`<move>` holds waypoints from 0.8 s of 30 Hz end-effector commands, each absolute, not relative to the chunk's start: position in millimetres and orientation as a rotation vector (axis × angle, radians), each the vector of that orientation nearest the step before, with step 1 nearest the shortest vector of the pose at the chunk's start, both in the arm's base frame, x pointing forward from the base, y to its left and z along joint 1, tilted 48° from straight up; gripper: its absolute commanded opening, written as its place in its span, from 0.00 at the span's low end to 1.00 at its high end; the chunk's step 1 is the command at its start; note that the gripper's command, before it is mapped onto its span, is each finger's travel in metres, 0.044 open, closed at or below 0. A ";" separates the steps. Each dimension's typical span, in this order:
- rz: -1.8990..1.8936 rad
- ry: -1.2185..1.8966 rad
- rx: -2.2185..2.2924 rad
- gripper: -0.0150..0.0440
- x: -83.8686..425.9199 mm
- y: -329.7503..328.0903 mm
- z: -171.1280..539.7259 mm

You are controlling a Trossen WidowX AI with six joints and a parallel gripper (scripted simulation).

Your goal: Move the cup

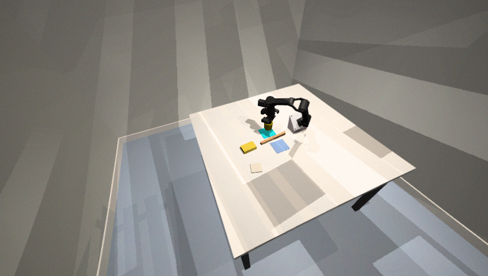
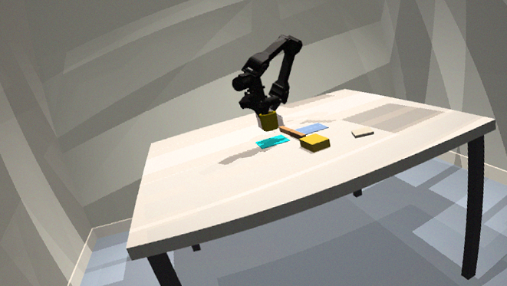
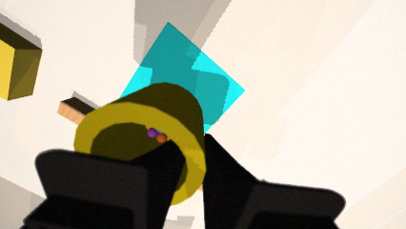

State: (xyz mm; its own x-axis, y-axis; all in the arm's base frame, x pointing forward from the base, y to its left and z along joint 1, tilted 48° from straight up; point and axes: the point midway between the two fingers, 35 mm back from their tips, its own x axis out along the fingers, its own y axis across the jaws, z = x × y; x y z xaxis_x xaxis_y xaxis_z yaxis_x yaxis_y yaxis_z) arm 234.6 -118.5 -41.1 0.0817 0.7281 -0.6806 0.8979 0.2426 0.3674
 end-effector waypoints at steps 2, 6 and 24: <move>-0.256 1.677 1.517 0.25 235.7 -122.6 -45.0; -0.256 1.677 1.517 0.25 236.3 -119.1 -48.5; -0.255 1.677 1.518 0.25 239.2 -98.3 -69.4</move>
State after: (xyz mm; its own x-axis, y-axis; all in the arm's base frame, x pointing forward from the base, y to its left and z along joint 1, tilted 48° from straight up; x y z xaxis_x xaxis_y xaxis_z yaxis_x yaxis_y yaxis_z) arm 240.5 -103.1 -65.4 0.0864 0.7184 -0.6902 0.8902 0.2554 0.3773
